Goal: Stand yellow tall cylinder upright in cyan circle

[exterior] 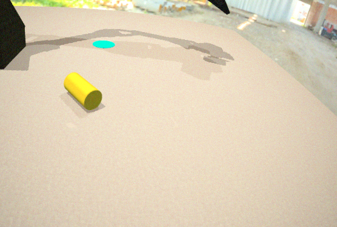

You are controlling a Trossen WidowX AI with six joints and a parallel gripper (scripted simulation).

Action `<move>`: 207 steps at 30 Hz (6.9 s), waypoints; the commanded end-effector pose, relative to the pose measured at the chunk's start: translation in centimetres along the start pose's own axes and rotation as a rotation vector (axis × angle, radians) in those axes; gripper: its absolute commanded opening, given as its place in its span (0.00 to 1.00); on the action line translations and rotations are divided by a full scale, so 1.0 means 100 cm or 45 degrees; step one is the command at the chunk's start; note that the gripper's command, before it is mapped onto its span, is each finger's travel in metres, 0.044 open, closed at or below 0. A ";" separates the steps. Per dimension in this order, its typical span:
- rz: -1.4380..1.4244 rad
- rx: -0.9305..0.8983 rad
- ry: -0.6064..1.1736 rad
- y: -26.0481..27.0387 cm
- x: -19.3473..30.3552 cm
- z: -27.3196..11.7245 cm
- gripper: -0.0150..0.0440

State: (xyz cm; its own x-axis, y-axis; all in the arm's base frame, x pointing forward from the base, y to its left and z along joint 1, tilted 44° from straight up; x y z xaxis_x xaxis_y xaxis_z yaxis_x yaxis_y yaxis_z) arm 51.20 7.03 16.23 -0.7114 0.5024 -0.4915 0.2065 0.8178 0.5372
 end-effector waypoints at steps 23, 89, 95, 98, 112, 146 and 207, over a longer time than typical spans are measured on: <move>0.274 0.328 0.710 -0.283 0.068 -0.031 0.78; 0.653 0.065 1.054 -0.365 0.206 -0.045 0.43; 0.653 0.067 1.054 -0.369 0.192 -0.058 0.43; 0.653 0.067 1.054 -0.370 0.185 -0.064 0.43; 0.653 0.067 1.056 -0.376 0.157 -0.098 0.43; 0.487 0.022 1.039 -0.285 0.126 -0.116 0.43; 0.140 -0.179 1.042 -0.109 0.151 -0.185 0.43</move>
State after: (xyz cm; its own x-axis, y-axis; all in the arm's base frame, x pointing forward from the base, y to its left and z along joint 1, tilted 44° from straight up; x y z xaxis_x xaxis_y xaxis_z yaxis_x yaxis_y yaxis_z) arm 26.33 -0.24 14.94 -0.9627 0.1817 0.2004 0.2695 0.7091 0.6516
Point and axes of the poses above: the point midway between the two fingers, 35 mm back from their tips, its own z axis out along the fingers, its own y axis across the jaws, x = y × z, the point moved 6 cm from there along -z, back along the fingers, and after that the axes turned 10 degrees about -z, right-handed, at the moved point
